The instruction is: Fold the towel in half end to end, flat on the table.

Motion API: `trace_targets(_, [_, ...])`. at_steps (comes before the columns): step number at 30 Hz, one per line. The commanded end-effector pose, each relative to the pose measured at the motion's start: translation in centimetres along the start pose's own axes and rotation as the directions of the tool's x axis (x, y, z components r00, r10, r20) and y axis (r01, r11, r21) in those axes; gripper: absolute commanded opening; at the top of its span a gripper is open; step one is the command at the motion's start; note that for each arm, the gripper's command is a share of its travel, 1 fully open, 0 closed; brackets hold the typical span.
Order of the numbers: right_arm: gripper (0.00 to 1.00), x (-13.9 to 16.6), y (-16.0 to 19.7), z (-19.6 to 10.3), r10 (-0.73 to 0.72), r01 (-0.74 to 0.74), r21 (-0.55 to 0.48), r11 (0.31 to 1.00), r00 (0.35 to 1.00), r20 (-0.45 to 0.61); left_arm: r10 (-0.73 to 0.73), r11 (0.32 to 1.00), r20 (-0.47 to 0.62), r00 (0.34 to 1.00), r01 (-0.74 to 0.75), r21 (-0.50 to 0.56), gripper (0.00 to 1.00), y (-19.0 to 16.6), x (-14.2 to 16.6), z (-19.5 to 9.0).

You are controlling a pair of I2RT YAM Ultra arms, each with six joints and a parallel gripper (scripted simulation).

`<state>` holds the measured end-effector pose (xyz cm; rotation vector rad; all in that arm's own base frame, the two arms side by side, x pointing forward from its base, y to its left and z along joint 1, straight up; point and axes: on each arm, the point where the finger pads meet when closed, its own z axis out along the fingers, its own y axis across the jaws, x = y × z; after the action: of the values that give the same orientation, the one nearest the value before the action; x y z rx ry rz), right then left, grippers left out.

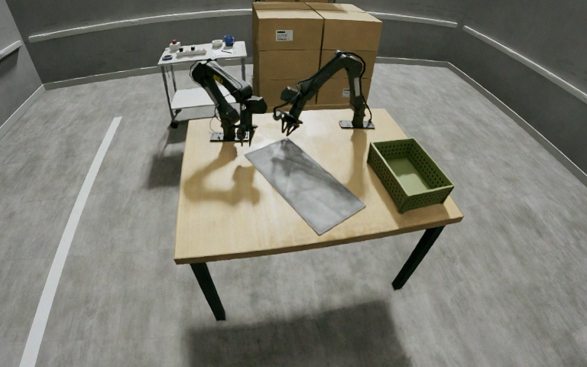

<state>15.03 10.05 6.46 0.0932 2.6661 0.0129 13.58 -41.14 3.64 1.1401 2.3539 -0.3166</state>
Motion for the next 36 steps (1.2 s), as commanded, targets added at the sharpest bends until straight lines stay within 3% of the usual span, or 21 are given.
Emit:
trace_targets(1, [0.34, 0.4, -0.2, 1.3, 0.001, 0.0, -0.038, 0.999, 1.0, 0.022, -0.094, 0.989, 0.073, 0.993, 0.102, -0.11, 0.34, 0.7, -2.8, -0.7])
trace_targets(8, [0.34, -1.0, 0.6, 0.4, 0.019, -0.015, -0.063, 0.998, 0.998, 0.055, -0.118, 0.986, 0.105, 0.987, 0.129, -0.102, 0.34, 1.4, -4.0, -1.8])
trace_targets(25, [0.34, 0.4, -0.5, 2.1, -0.012, 0.012, -0.006, 1.0, 1.0, 0.022, -0.117, 0.987, 0.097, 0.988, 0.127, -0.103, 0.34, 1.0, -3.6, -0.3])
trace_targets(26, [0.34, -0.6, 0.4, 1.4, 0.002, -0.001, -0.033, 0.999, 0.999, 0.043, -0.124, 0.987, 0.119, 0.985, 0.135, -0.09, 0.34, 1.0, -4.3, -1.5])
trace_targets(27, [0.34, 0.8, -0.4, 2.8, -0.02, 0.02, -0.009, 1.0, 0.999, 0.029, -0.118, 0.987, 0.101, 0.988, 0.128, -0.101, 0.34, 0.9, -3.3, 0.3])
trace_targets(30, [0.34, 0.8, -0.4, 2.8, -0.02, 0.021, -0.009, 1.0, 0.999, 0.029, -0.121, 0.987, 0.109, 0.987, 0.131, -0.096, 0.34, 0.9, -3.5, -0.1])
trace_targets(31, [0.34, 1.8, -0.3, 3.5, -0.016, 0.016, -0.015, 1.0, 1.0, 0.008, -0.09, 0.987, 0.058, 0.994, 0.097, -0.127, 0.34, 1.8, -0.7, 1.8])
trace_targets(36, [0.34, 2.5, -0.5, 4.4, -0.02, 0.021, -0.01, 1.0, 1.0, 0.016, -0.097, 0.986, 0.049, 0.994, 0.102, -0.129, 0.34, 1.5, 0.3, 2.7])
